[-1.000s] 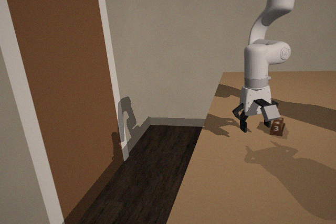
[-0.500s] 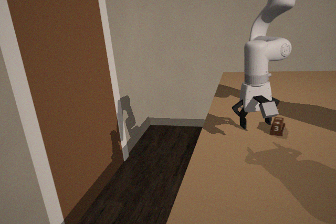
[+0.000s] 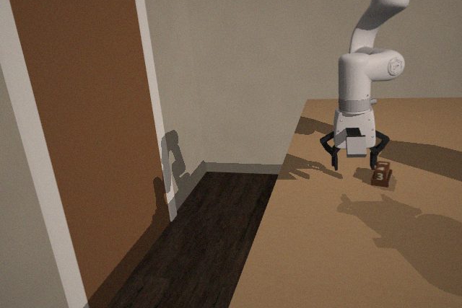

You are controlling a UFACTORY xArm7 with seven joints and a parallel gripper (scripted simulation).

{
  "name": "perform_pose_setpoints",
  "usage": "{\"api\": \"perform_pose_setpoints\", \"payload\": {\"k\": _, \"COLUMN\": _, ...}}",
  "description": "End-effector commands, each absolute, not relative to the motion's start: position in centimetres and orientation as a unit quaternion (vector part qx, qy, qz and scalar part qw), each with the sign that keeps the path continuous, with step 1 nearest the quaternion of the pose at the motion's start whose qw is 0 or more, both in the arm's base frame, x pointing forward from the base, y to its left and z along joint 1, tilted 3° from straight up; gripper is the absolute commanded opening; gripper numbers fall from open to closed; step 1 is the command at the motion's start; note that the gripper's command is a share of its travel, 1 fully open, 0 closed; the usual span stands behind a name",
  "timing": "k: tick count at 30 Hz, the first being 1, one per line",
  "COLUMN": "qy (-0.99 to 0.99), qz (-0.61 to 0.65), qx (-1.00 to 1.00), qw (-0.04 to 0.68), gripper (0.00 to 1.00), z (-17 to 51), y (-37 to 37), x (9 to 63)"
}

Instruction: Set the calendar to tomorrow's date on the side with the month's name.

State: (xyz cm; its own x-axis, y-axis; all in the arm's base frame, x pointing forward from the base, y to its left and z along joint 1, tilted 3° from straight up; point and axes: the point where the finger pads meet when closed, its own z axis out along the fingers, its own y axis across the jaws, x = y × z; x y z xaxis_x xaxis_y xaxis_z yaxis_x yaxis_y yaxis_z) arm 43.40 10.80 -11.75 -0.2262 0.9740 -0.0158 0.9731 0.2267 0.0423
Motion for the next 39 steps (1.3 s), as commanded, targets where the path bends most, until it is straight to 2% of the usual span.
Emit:
{"api": "perform_pose_setpoints", "payload": {"k": 1, "qy": 0.750, "qz": 0.014, "qx": 0.661, "qw": 0.024, "gripper": 1.00, "z": -11.6, "y": 9.8, "x": 43.5}}
{"api": "perform_pose_setpoints", "payload": {"k": 20, "qy": 0.651, "qz": 0.017, "qx": 0.758, "qw": 0.022, "gripper": 1.00, "z": -11.4, "y": 6.3, "x": 43.1}}
{"api": "perform_pose_setpoints", "payload": {"k": 25, "qy": 0.557, "qz": 0.019, "qx": 0.830, "qw": 0.019, "gripper": 1.00, "z": -11.4, "y": 5.8, "x": 43.0}}
{"api": "perform_pose_setpoints", "payload": {"k": 36, "qy": 0.515, "qz": 0.020, "qx": 0.857, "qw": 0.018, "gripper": 1.00, "z": -11.2, "y": 3.8, "x": 42.8}}
{"api": "perform_pose_setpoints", "payload": {"k": 39, "qy": 0.441, "qz": 0.022, "qx": 0.897, "qw": 0.017, "gripper": 1.00, "z": -11.2, "y": 3.5, "x": 42.8}}
